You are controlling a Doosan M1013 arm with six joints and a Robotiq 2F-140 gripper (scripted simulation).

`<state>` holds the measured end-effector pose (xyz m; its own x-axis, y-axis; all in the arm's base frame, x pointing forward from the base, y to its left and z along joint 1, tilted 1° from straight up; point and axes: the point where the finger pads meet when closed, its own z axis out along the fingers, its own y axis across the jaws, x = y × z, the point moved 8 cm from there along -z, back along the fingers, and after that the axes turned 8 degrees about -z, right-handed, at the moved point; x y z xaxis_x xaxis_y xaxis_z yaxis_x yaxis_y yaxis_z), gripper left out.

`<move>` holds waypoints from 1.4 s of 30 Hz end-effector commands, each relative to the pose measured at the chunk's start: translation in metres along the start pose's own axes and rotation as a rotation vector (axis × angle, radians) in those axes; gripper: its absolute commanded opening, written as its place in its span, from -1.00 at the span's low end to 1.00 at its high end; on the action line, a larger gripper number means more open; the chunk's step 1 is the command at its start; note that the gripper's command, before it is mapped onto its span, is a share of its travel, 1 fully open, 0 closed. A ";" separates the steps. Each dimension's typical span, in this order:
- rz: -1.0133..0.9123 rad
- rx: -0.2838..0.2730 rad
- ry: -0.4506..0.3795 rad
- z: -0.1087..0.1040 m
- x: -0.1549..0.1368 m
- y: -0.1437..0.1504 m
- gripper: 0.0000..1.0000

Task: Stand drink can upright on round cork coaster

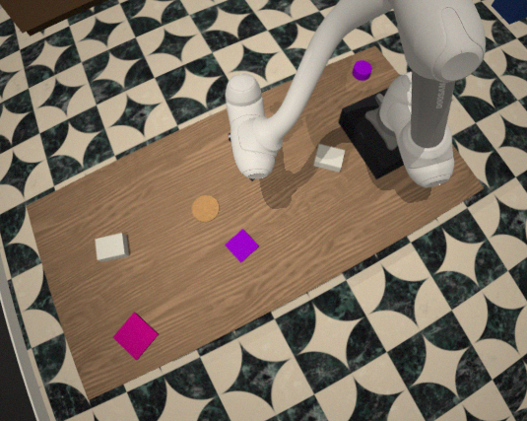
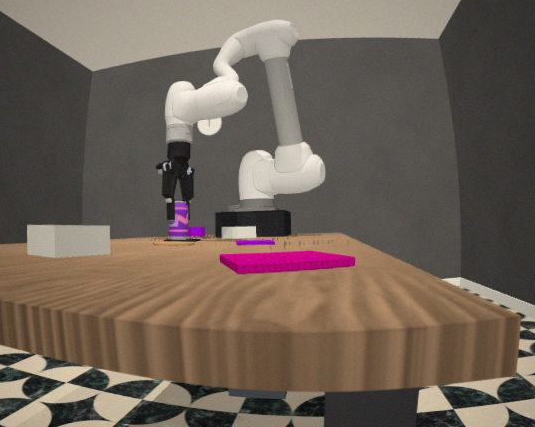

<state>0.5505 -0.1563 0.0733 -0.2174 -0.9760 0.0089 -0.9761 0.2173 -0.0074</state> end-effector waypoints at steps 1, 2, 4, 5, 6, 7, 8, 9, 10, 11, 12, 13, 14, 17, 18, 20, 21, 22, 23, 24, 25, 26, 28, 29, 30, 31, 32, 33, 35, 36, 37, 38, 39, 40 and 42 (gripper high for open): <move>0.000 0.001 0.000 -0.001 0.000 0.000 -0.80; 0.000 0.001 0.000 -0.001 0.000 0.000 -0.80; 0.000 0.001 0.000 -0.001 0.000 0.000 -0.80; 0.000 0.001 0.000 -0.001 0.000 0.000 -0.80; 0.000 0.001 0.000 -0.001 0.000 0.000 -0.80; 0.000 0.001 0.000 -0.003 0.000 0.000 -0.80; 0.000 0.001 0.000 -0.004 0.000 0.000 -0.80; 0.000 0.001 0.000 -0.007 0.000 0.000 -0.80; 0.000 0.001 0.000 -0.010 0.000 -0.001 -0.80; 0.000 0.001 0.000 -0.014 0.000 -0.001 -0.80; 0.000 0.001 0.000 -0.018 0.000 -0.001 -0.80; 0.000 0.001 0.000 -0.023 0.000 -0.001 -0.80; 0.000 0.001 0.000 -0.029 0.000 0.000 -0.80; 0.000 0.001 0.000 -0.047 0.000 -0.001 -0.80; 0.000 0.001 0.000 -0.047 0.000 -0.001 -0.80; 0.000 0.001 0.000 -0.053 0.000 0.000 -0.80; 0.000 0.001 0.000 -0.060 0.000 0.000 -0.80; 0.000 0.001 0.000 -0.066 0.000 0.000 -0.80; 0.000 0.001 0.000 -0.072 0.000 0.000 -0.80; 0.000 0.001 0.000 -0.077 0.000 0.000 -0.80; 0.000 0.001 0.000 -0.082 0.000 0.000 -0.80; 0.000 0.001 0.000 -0.086 0.000 0.000 -0.80; 0.000 0.001 0.000 -0.093 0.000 0.000 -0.80; 0.000 0.001 0.000 -0.096 0.000 0.000 -0.80; 0.000 0.001 0.000 -0.098 0.000 0.000 -0.80; 0.000 0.001 0.000 -0.099 0.000 0.000 -0.80; 0.000 0.001 0.000 -0.099 0.000 0.000 -0.80; 0.000 0.001 0.000 -0.100 0.000 0.000 -0.80; 0.000 0.001 0.000 -0.100 0.000 0.000 -0.80; 0.000 0.001 0.000 -0.100 0.000 0.000 -0.80; 0.000 0.001 0.000 -0.100 0.000 0.000 -0.80; 0.000 0.001 0.000 -0.100 0.000 0.000 -0.80; 0.000 0.001 0.000 -0.100 0.000 0.000 -0.80; 0.000 0.001 0.000 -0.100 0.000 -0.001 -0.80; 0.000 0.001 0.000 -0.100 0.000 -0.001 -0.80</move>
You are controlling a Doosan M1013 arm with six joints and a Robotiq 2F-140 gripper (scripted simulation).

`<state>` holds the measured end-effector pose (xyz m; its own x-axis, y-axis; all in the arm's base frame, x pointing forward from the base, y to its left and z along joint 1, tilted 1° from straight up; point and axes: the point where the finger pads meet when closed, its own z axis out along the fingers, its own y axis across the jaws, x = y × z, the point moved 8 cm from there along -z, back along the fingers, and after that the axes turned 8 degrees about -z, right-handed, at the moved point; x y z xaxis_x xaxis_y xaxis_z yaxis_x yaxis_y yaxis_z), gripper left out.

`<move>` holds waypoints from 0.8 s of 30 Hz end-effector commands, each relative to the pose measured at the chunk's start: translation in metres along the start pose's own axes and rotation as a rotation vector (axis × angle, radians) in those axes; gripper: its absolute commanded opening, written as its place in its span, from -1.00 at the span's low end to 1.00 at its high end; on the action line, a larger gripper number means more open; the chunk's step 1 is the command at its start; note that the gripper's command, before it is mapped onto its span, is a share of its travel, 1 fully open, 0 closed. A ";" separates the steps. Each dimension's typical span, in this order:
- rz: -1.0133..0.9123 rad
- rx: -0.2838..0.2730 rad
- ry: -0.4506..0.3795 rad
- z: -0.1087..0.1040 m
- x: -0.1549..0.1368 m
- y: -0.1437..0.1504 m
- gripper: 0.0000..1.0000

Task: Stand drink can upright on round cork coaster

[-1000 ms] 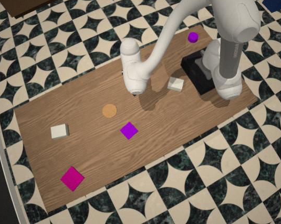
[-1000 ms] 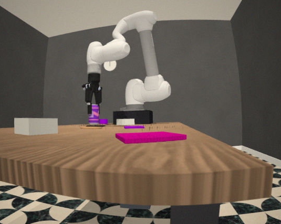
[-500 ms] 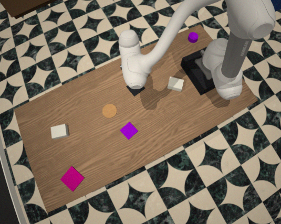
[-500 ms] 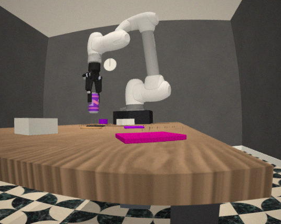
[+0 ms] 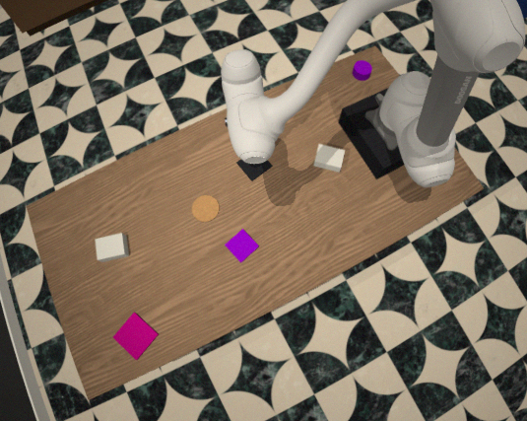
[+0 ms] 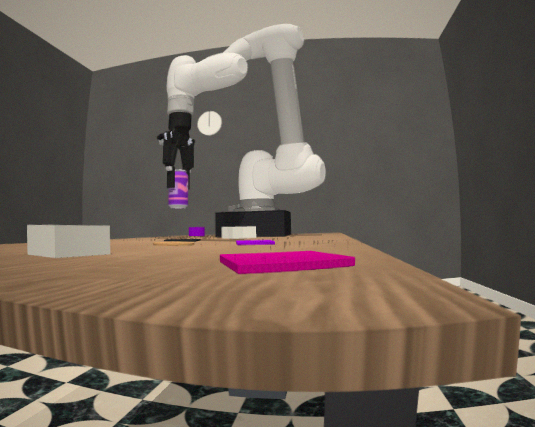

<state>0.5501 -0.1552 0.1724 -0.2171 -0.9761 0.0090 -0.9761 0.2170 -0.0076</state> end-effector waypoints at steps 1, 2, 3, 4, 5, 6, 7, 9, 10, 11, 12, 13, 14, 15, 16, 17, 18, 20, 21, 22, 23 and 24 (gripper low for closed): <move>0.001 0.001 0.000 -0.001 -0.001 -0.002 -0.80; 0.001 0.001 0.000 -0.001 -0.001 -0.003 -0.80; 0.001 0.001 0.000 -0.001 -0.001 -0.004 -0.80; 0.001 0.001 0.000 -0.001 -0.002 -0.005 -0.80; 0.001 0.001 0.000 -0.001 -0.002 -0.007 -0.80; 0.001 0.001 0.000 -0.001 -0.003 -0.008 -0.80; 0.001 0.001 0.000 -0.002 -0.004 -0.011 -0.80; 0.001 0.001 0.000 -0.002 -0.006 -0.015 -0.80; 0.001 0.001 0.000 -0.002 -0.006 -0.015 -0.80; 0.001 0.001 0.000 -0.002 -0.006 -0.015 -0.80; 0.001 0.001 0.000 -0.002 -0.007 -0.018 -0.80; 0.001 0.001 0.000 -0.003 -0.008 -0.021 -0.80; 0.001 0.001 0.000 -0.003 -0.010 -0.025 -0.80; 0.001 0.001 0.000 -0.003 -0.011 -0.028 -0.80; 0.001 0.001 0.000 -0.004 -0.013 -0.032 -0.80; 0.000 0.001 0.000 -0.004 -0.014 -0.036 -0.80; 0.000 0.001 0.000 -0.004 -0.016 -0.040 -0.80; 0.000 0.001 0.000 -0.005 -0.021 -0.049 -0.80; 0.000 0.001 0.000 -0.005 -0.023 -0.054 -0.80; 0.000 0.001 0.000 -0.006 -0.025 -0.059 -0.80; 0.000 0.001 0.000 -0.006 -0.028 -0.064 -0.80; 0.000 0.001 0.000 -0.006 -0.030 -0.070 -0.80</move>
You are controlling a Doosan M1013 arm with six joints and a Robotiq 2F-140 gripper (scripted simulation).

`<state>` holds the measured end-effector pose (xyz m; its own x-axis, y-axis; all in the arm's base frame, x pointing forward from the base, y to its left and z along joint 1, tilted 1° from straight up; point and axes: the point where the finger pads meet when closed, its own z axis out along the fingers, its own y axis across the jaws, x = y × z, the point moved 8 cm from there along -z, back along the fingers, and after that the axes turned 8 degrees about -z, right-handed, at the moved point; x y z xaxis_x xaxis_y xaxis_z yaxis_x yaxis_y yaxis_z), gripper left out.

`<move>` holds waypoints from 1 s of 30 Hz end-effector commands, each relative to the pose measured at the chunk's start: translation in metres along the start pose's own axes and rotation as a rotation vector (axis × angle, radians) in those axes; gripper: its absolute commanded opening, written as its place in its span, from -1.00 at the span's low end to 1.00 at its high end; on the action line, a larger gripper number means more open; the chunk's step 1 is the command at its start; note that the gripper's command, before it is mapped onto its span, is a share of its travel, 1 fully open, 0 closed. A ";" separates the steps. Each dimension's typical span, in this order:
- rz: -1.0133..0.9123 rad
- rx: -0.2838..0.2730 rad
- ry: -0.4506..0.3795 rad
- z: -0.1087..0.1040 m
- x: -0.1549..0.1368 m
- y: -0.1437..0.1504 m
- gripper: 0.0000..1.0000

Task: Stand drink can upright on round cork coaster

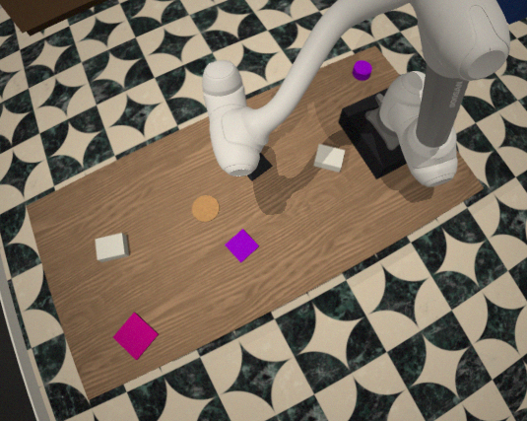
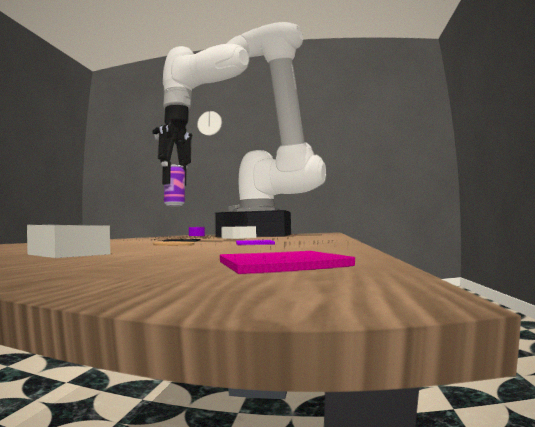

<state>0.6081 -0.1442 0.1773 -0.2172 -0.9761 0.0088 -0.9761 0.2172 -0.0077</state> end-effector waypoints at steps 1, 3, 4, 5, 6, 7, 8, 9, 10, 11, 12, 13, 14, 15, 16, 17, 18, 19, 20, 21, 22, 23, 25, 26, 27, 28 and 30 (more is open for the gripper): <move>0.000 0.001 0.000 -0.002 -0.010 -0.021 -0.80; 0.000 0.001 0.000 -0.002 -0.013 -0.026 -0.80; 0.000 0.001 0.000 -0.002 -0.013 -0.026 -0.80; 0.000 0.001 0.000 -0.002 -0.016 -0.032 -0.80; 0.000 0.001 0.000 -0.003 -0.019 -0.037 -0.80; 0.000 0.001 0.000 -0.003 -0.022 -0.043 -0.80; 0.000 0.001 0.000 -0.003 -0.026 -0.049 -0.80; 0.000 0.001 0.000 -0.003 -0.029 -0.054 -0.80; 0.000 0.001 0.000 -0.003 -0.033 -0.060 -0.80; 0.000 0.001 0.000 -0.003 -0.036 -0.066 -0.80; 0.000 0.001 0.000 -0.003 -0.040 -0.071 -0.80; 0.000 0.001 0.000 -0.003 -0.043 -0.077 -0.80; 0.000 0.001 0.000 -0.003 -0.047 -0.082 -0.80; 0.000 0.001 0.000 -0.003 -0.051 -0.087 -0.80; 0.000 0.001 0.000 -0.003 -0.054 -0.093 -0.80; 0.000 0.001 0.000 -0.003 -0.058 -0.098 -0.80; 0.000 0.001 0.000 -0.003 -0.062 -0.102 -0.80; 0.000 0.001 0.000 -0.003 -0.065 -0.107 -0.80; 0.000 0.001 0.000 -0.003 -0.065 -0.107 -0.80; 0.000 0.001 0.000 -0.003 -0.065 -0.107 -0.80; 0.000 0.001 0.000 -0.002 -0.069 -0.112 -0.80; 0.000 0.001 0.000 -0.002 -0.072 -0.116 -0.80; 0.000 0.001 0.000 -0.002 -0.079 -0.124 -0.80; 0.000 0.001 0.000 -0.002 -0.082 -0.128 -0.80; 0.000 0.001 0.000 -0.001 -0.085 -0.132 -0.80; 0.000 0.001 0.000 -0.001 -0.088 -0.135 -0.80; 0.000 0.001 0.000 -0.001 -0.093 -0.141 -0.80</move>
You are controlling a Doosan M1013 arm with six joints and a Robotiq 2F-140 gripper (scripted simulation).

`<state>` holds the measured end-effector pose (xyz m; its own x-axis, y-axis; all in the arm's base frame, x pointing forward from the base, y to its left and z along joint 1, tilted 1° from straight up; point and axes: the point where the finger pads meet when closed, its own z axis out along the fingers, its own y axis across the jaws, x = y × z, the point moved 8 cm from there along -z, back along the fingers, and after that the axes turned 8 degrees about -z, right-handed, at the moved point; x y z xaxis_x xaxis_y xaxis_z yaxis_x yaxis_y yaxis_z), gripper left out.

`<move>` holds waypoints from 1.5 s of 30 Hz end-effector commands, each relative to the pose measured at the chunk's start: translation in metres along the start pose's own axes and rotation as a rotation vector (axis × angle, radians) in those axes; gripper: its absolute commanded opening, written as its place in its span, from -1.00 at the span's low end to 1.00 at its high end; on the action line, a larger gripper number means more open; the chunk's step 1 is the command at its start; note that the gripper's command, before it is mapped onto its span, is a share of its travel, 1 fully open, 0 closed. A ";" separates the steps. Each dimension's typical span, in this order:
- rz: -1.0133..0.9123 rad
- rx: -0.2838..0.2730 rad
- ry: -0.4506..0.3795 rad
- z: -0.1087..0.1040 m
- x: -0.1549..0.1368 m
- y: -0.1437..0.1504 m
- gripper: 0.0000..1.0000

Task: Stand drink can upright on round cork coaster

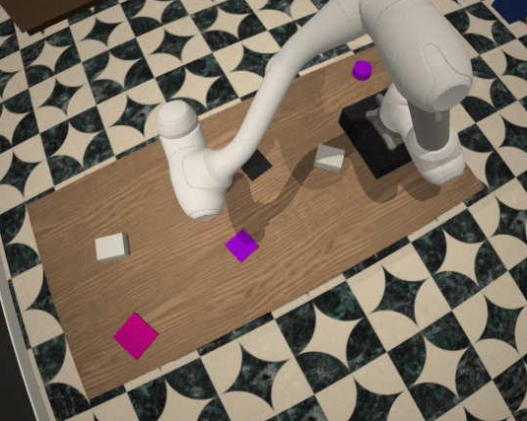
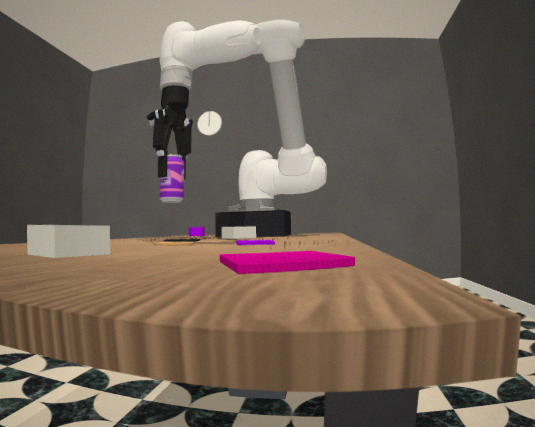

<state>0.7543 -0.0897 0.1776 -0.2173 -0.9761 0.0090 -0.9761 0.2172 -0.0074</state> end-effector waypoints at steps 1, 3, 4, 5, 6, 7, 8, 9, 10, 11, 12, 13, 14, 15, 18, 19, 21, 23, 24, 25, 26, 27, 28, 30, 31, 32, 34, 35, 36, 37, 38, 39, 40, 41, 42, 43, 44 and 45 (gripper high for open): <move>0.000 0.001 0.000 0.000 -0.010 -0.013 -0.80; 0.000 0.001 0.000 0.000 -0.015 -0.017 -0.80; 0.000 0.001 0.000 0.000 -0.016 -0.019 -0.80; 0.000 0.001 0.000 0.000 -0.018 -0.021 -0.80; 0.000 0.001 0.000 0.001 -0.020 -0.023 -0.80; 0.000 0.001 0.000 0.001 -0.020 -0.023 -0.80; 0.000 0.001 0.000 0.001 -0.020 -0.023 -0.80; 0.000 0.001 0.000 0.001 -0.021 -0.024 -0.80; 0.000 0.001 0.000 0.001 -0.022 -0.025 -0.80; 0.000 0.001 0.000 0.001 -0.023 -0.026 -0.80; 0.000 0.001 0.000 0.001 -0.024 -0.027 -0.80; 0.000 0.001 0.000 0.001 -0.024 -0.028 -0.80; 0.000 0.001 0.000 0.001 -0.025 -0.028 -0.80; 0.000 0.001 0.000 0.001 -0.025 -0.029 -0.80; 0.000 0.001 0.000 0.001 -0.026 -0.029 -0.80; 0.000 0.001 0.000 0.001 -0.026 -0.029 -0.80; 0.000 0.001 0.000 0.002 -0.026 -0.029 -0.80; 0.000 0.001 0.000 0.007 -0.026 -0.029 -0.80; 0.000 0.001 0.000 0.007 -0.026 -0.029 -0.80; 0.000 0.001 0.000 0.007 -0.026 -0.029 -0.80; 0.000 0.001 0.000 0.014 -0.026 -0.030 -0.80; 0.000 0.001 0.000 0.022 -0.026 -0.030 -0.80; 0.000 0.001 0.000 0.032 -0.026 -0.029 -0.80; 0.000 0.001 0.000 0.055 -0.026 -0.029 -0.80; 0.000 0.001 0.000 0.065 -0.026 -0.029 -0.80; 0.000 0.001 0.000 0.073 -0.026 -0.029 -0.80; 0.000 0.001 0.000 0.083 -0.026 -0.029 -0.80; 0.000 0.001 0.000 0.085 -0.026 -0.029 -0.80; 0.000 0.001 0.000 0.085 -0.026 -0.029 -0.80; 0.000 0.001 0.000 0.085 -0.026 -0.029 -0.80; 0.000 0.001 0.000 0.086 -0.026 -0.029 -0.80; 0.000 0.001 0.000 0.086 -0.026 -0.029 -0.80; 0.000 0.001 0.000 0.087 -0.026 -0.029 -0.80; 0.000 0.001 0.000 0.087 -0.026 -0.029 -0.80; 0.000 0.001 0.000 0.087 -0.026 -0.029 -0.80; 0.000 0.001 0.000 0.088 -0.026 -0.029 -0.80; 0.000 0.001 0.000 0.089 -0.026 -0.029 -0.80; 0.000 0.001 0.000 0.090 -0.026 -0.029 -0.80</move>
<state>0.7884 -0.0717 0.0889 -0.2174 -0.9760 0.0093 -0.9761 0.2174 -0.0067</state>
